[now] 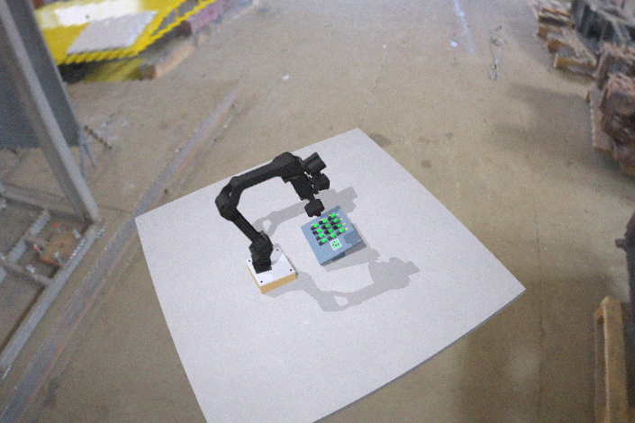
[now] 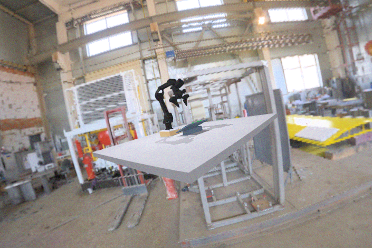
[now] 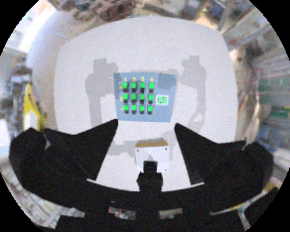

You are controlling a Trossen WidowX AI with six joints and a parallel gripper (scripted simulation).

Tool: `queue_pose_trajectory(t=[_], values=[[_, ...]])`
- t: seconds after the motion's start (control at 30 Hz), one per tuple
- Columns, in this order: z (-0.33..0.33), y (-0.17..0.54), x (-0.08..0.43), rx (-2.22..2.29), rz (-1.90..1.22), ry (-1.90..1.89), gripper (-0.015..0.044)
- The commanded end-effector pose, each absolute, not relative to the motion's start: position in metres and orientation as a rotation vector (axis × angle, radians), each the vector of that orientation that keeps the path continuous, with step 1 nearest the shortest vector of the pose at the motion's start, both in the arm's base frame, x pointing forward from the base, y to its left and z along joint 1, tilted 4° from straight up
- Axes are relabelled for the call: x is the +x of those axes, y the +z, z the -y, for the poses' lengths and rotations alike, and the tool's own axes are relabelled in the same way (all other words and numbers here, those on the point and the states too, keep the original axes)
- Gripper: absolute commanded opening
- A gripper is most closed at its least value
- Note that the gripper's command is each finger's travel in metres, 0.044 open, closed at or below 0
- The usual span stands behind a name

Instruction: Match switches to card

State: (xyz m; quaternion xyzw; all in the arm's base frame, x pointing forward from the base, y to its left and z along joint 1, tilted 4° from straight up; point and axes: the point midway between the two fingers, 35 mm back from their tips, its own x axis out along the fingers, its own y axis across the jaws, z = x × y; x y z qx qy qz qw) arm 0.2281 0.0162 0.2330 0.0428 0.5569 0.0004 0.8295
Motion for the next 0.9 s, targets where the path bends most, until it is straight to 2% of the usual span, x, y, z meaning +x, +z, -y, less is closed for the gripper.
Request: queue_pose_trajectory(t=[0.0, 0.27, 0.47, 0.6, 0.87], values=[[-0.017, 0.231, 0.229, 0.090, -1.182, 0.001, 0.0374], [-0.066, 0.137, 0.256, 0.055, -1.196, 0.021, 0.0164], [-0.067, 0.132, 0.257, 0.054, -1.194, 0.021, 0.0006], [-0.069, 0.103, 0.267, 0.054, -1.171, 0.020, 0.0000], [-0.069, 0.093, 0.271, 0.054, -1.169, 0.020, 0.0000]])
